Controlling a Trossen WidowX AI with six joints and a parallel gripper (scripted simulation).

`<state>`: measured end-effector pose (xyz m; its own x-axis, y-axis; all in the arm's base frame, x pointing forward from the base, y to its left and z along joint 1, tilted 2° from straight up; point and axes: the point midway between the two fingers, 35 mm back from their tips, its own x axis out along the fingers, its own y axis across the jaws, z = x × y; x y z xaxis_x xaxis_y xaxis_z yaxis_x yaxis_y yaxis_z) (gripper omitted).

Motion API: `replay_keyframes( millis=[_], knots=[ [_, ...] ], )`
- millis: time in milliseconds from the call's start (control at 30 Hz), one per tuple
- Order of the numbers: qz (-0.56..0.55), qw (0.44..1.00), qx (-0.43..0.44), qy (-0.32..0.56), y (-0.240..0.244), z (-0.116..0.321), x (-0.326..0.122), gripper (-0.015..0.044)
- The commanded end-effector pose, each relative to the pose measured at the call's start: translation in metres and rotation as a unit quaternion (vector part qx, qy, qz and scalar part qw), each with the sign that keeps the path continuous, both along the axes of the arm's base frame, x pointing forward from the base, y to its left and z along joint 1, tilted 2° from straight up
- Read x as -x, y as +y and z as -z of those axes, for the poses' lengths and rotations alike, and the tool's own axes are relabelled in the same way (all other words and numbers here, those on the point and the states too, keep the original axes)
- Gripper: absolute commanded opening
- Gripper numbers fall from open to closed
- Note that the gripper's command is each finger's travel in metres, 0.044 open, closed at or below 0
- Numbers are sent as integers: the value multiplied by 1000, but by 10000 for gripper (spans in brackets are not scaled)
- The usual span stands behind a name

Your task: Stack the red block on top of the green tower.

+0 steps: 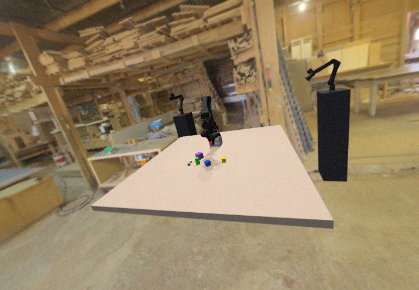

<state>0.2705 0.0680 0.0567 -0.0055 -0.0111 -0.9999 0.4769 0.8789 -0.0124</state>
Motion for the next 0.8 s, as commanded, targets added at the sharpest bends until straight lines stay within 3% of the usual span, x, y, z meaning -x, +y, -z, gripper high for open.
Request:
replay_keyframes(
  millis=[0,767],
  knots=[
    [1,1000,-2,-2,-3,-4,-7,0],
    [1,1000,2,-6,-94,-7,-99,0]
  ],
)
